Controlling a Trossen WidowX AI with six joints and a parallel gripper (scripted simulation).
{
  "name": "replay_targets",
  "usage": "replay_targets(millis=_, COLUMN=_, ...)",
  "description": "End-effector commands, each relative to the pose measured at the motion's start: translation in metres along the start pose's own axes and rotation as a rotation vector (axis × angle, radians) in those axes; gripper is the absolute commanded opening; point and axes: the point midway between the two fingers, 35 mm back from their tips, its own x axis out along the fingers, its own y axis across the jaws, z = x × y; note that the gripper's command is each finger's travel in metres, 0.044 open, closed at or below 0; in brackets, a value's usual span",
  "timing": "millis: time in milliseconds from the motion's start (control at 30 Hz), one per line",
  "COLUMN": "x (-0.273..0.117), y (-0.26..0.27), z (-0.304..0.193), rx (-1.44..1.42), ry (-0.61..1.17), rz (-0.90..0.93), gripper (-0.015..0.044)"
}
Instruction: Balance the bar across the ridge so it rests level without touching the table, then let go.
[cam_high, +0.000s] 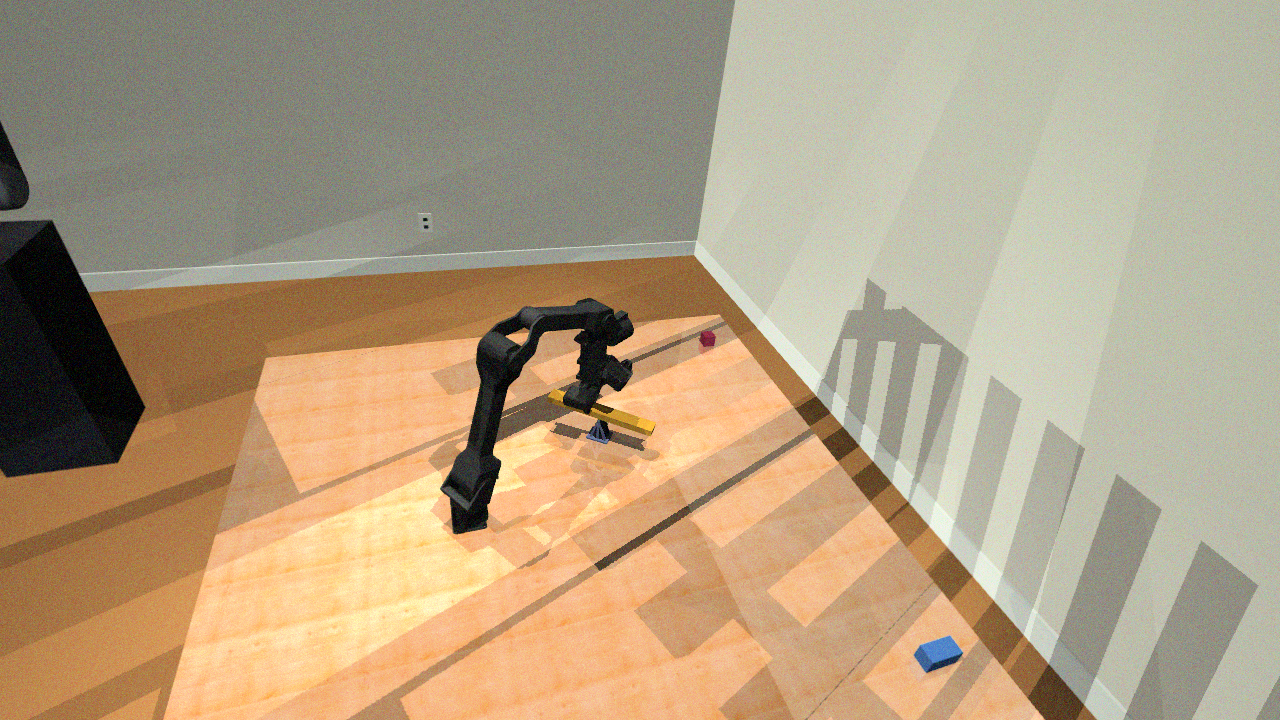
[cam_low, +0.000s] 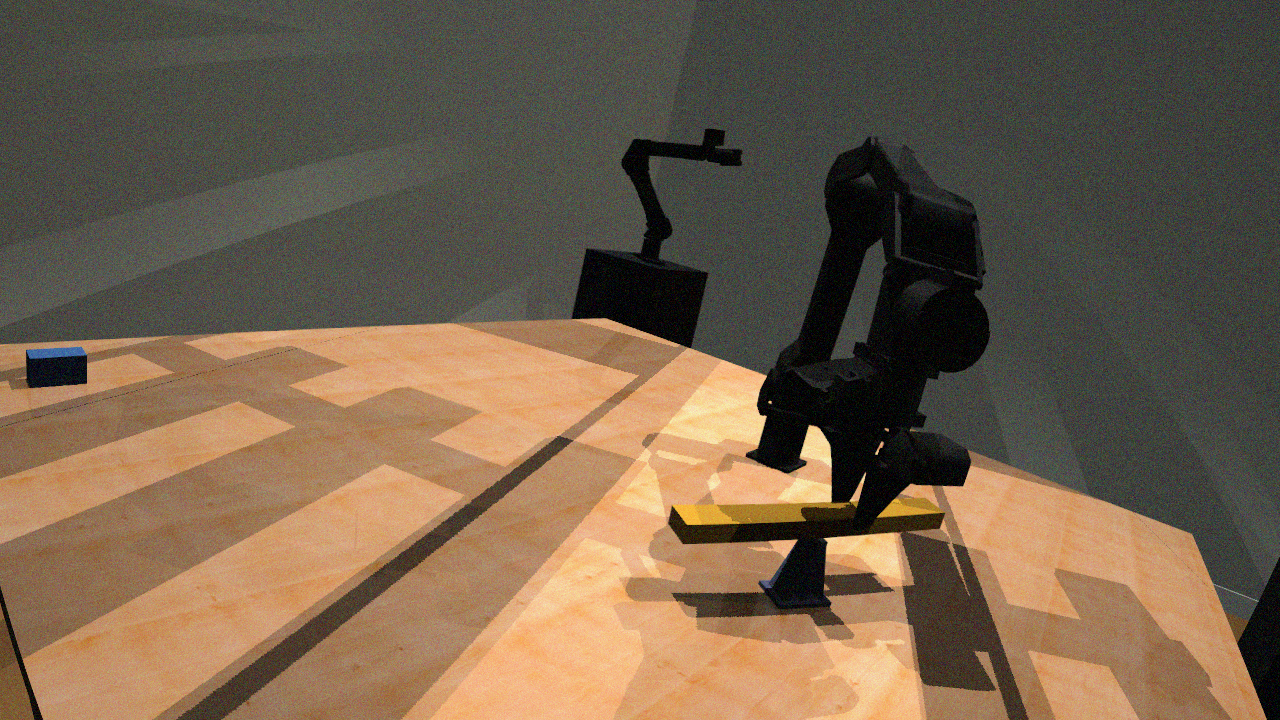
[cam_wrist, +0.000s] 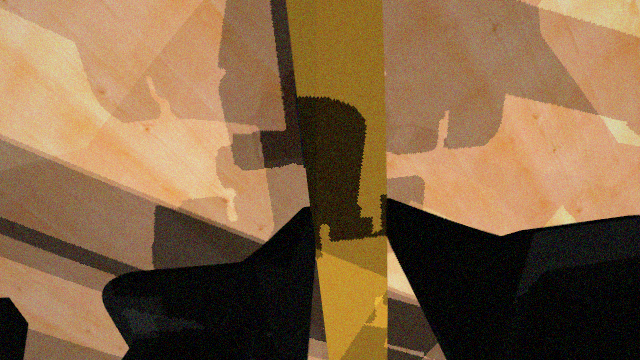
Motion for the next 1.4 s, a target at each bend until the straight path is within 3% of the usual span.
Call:
replay_targets(millis=0, x=0.0003, y=0.0004, z=0.0005, rx=0.004, ry=-0.002, rz=0.002, gripper=0.0)
replay_targets(millis=1367, x=0.0038, y=0.0005, z=0.0006, rx=0.004, ry=-0.002, rz=0.002, gripper=0.0)
